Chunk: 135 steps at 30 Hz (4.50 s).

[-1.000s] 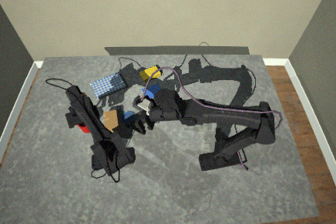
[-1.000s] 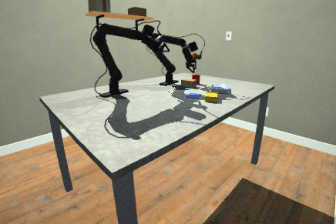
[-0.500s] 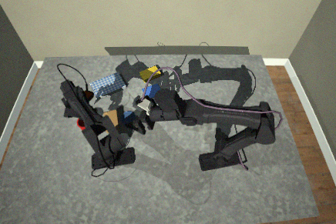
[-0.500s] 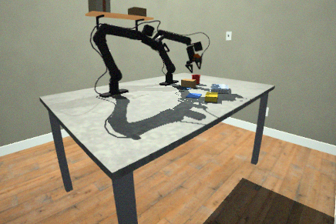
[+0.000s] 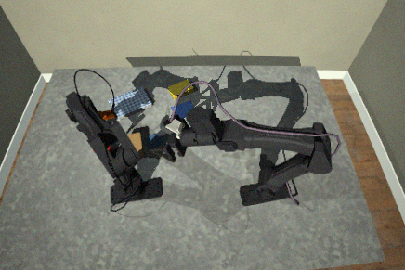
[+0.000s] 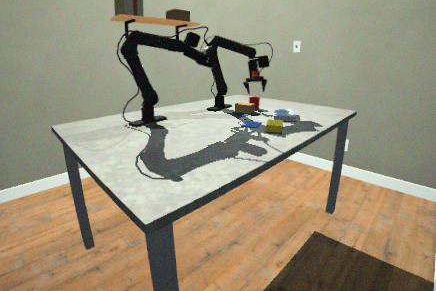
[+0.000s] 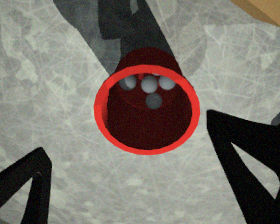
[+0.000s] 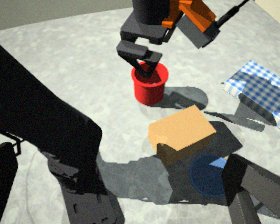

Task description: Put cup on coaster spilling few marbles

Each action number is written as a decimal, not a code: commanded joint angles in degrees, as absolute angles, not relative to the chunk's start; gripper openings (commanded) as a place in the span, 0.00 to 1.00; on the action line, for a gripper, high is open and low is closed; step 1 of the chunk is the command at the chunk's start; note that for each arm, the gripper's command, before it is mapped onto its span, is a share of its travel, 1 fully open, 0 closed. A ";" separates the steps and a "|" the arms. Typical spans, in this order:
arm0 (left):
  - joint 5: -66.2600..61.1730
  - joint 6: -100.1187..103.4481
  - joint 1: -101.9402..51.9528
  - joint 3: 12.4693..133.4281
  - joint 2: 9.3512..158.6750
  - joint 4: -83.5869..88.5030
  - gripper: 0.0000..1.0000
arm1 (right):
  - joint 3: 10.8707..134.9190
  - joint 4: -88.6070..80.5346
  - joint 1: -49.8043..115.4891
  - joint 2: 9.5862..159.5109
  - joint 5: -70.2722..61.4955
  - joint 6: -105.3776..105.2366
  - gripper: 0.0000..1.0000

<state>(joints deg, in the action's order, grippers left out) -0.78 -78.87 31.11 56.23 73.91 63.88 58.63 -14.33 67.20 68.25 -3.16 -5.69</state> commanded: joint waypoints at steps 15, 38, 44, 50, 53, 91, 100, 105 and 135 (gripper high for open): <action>-0.13 -94.13 32.07 58.49 79.37 68.19 1.00 | 59.13 -13.64 67.35 66.83 -3.06 -5.65 1.00; -0.15 -94.20 32.14 51.74 81.43 60.29 1.00 | 59.13 -13.64 67.35 66.83 -3.06 -5.65 1.00; -0.15 -94.19 32.14 51.75 81.48 60.65 0.96 | 59.13 -13.64 67.35 66.83 -3.06 -5.65 1.00; -0.16 -94.19 32.14 51.76 81.48 60.84 0.92 | 59.13 -13.64 67.35 66.83 -3.06 -5.65 1.00; -0.01 -93.82 31.80 52.38 81.01 60.91 0.87 | 59.13 -13.64 67.35 66.83 -3.06 -5.65 1.00; 0.00 -92.89 31.58 74.84 80.02 84.21 0.00 | 59.13 -13.64 67.35 66.83 -3.06 -5.65 1.00; -0.15 -80.62 25.10 71.20 77.01 83.32 0.00 | 58.07 -23.18 65.09 61.82 -3.37 -5.43 1.00; 0.00 -66.48 13.20 67.99 73.70 82.52 0.00 | 57.33 -31.93 61.10 51.49 -2.68 -5.72 1.00; 3.10 -35.43 -27.03 70.26 79.66 78.03 0.00 | 56.54 -43.87 52.19 33.73 -4.24 -5.09 1.00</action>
<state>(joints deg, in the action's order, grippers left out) 2.79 -36.40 -26.68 69.52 79.90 78.78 56.21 -43.05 52.77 34.94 -3.53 -5.41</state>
